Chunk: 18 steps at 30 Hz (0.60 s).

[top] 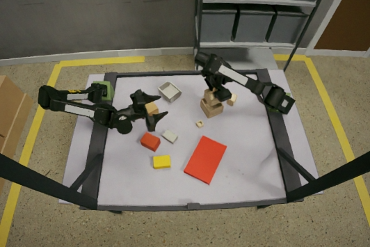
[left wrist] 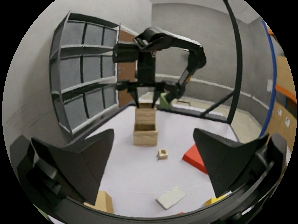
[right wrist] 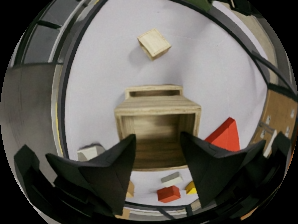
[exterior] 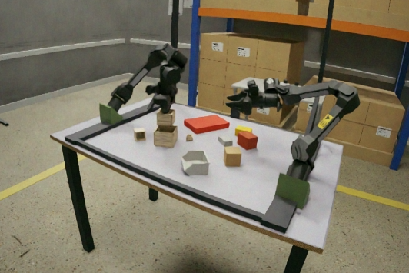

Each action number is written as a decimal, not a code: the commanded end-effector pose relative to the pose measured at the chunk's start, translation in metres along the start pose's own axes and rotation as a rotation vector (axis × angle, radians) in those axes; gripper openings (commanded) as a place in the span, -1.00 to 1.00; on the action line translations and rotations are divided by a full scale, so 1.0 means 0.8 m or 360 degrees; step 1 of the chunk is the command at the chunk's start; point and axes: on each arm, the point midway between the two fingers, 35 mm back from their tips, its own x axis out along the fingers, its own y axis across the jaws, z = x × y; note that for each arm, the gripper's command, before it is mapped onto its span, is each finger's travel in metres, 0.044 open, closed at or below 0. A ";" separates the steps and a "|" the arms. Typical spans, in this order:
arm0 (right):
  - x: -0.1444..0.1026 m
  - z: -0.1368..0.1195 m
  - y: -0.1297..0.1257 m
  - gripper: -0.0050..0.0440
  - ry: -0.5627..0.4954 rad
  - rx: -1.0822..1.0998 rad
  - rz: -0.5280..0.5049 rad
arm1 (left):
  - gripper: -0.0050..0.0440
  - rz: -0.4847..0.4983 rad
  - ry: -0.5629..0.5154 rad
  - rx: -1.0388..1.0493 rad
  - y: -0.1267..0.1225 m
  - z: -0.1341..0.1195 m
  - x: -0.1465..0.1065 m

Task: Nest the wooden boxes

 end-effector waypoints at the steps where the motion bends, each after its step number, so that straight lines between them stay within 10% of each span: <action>1: -0.002 -0.003 -0.005 0.37 0.0012 -0.0015 0.0014 | 0.84 -0.0021 -0.0013 -0.0017 -0.004 0.004 -0.004; 18: 0.019 -0.003 -0.005 0.37 0.0012 -0.0015 0.0013 | 0.84 -0.0021 -0.0013 -0.0017 -0.004 0.004 -0.004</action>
